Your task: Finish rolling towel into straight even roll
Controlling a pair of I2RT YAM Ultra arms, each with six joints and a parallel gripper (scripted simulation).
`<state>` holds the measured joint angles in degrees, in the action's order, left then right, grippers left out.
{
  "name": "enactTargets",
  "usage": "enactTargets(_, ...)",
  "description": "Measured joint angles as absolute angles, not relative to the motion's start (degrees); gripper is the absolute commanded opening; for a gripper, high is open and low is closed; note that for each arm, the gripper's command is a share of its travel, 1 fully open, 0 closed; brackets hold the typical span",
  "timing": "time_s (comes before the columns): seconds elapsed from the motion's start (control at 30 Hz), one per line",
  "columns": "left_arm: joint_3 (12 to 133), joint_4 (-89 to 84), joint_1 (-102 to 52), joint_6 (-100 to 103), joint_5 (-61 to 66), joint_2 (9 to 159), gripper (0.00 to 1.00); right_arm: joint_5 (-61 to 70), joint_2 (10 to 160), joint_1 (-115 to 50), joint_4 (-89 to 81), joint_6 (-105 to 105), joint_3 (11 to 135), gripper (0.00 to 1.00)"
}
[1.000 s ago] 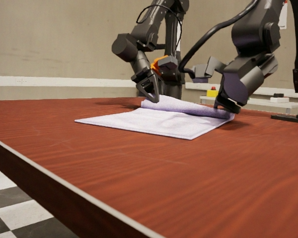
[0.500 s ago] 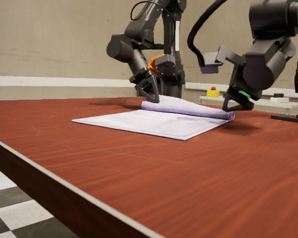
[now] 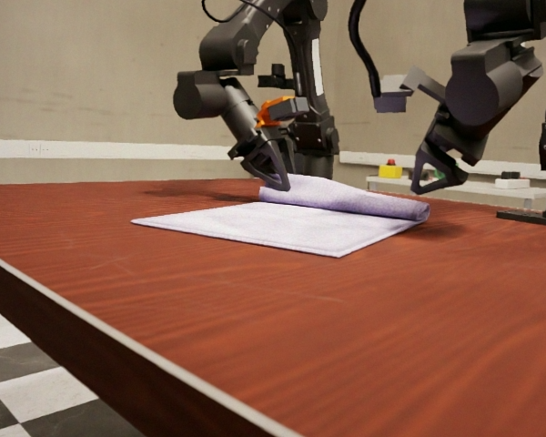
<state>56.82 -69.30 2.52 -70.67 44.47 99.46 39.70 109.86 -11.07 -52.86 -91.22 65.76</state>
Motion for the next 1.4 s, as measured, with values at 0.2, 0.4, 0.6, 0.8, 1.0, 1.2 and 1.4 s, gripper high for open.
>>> enactTargets(0.2, 47.44, -57.78, -3.38, -64.42, 42.24, 83.72, 0.92, 39.22, 117.4, -11.35, -63.9, -90.35, 75.44, 0.21)
enactTargets(0.4, 39.2, -45.67, -9.3, -57.21, 37.43, 71.94, 0.94, 38.74, 123.04, -11.55, -73.14, -89.93, 82.08, 0.21)
enactTargets(0.6, 30.24, -34.04, -19.46, -49.58, 28.53, 57.95, 0.96, 38.48, 129.4, -11.7, -82.52, -89.41, 89.25, 0.21)
enactTargets(0.8, 25.08, -26.48, -27.2, -44.36, 18.98, 51.59, 0.98, 38.02, 132.46, -11.86, -88.29, -89.25, 91.68, 0.21)
enactTargets(1.0, 24.12, -22.98, -27.73, -44.03, 15.14, 51.44, 0.98, 37.34, 133.05, -11.99, -89.73, -89.19, 91.68, 0.21)
enactTargets(1.2, 24.12, -21.32, -22.15, -49.84, 18.02, 54.3, 0.98, 37.47, 133.38, -11.99, -89.97, -89.19, 91.7, 0.21)
enactTargets(1.4, 23.42, -19.11, -21.89, -52.21, 19.73, 55.48, 0.98, 37.47, 133.38, -11.99, -89.97, -89.19, 91.7, 0.21)
